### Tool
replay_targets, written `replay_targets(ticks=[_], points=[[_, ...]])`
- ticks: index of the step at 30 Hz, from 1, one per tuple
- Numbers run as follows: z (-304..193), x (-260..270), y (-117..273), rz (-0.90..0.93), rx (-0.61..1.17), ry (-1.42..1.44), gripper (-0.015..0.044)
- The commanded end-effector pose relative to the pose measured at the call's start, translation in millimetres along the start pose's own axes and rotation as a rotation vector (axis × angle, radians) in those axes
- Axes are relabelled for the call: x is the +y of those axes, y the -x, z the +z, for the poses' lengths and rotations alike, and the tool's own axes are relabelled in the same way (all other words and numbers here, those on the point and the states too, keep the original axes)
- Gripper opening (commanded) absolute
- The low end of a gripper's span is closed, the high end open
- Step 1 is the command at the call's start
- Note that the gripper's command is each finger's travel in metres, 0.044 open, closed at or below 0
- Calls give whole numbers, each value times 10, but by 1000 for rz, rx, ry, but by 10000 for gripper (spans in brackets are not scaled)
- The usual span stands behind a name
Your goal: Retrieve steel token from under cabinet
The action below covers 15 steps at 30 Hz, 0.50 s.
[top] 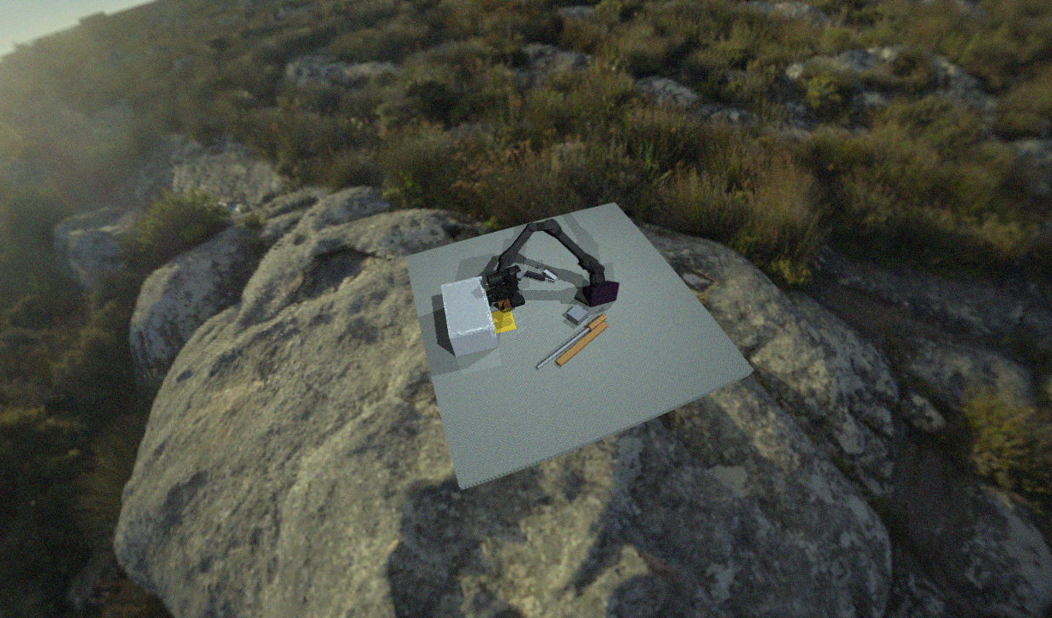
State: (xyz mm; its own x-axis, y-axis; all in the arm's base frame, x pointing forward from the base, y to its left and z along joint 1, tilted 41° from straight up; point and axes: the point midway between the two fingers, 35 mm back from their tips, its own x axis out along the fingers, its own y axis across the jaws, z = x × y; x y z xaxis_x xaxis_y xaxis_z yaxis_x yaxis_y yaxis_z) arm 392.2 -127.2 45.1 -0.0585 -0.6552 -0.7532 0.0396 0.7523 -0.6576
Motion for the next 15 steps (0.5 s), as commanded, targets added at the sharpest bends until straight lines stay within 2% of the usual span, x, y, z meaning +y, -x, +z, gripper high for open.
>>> replay_targets(ticks=[1,15], points=[[-10,90,-10,7,3,8,0],[-11,208,-9,8,3,8,0]])
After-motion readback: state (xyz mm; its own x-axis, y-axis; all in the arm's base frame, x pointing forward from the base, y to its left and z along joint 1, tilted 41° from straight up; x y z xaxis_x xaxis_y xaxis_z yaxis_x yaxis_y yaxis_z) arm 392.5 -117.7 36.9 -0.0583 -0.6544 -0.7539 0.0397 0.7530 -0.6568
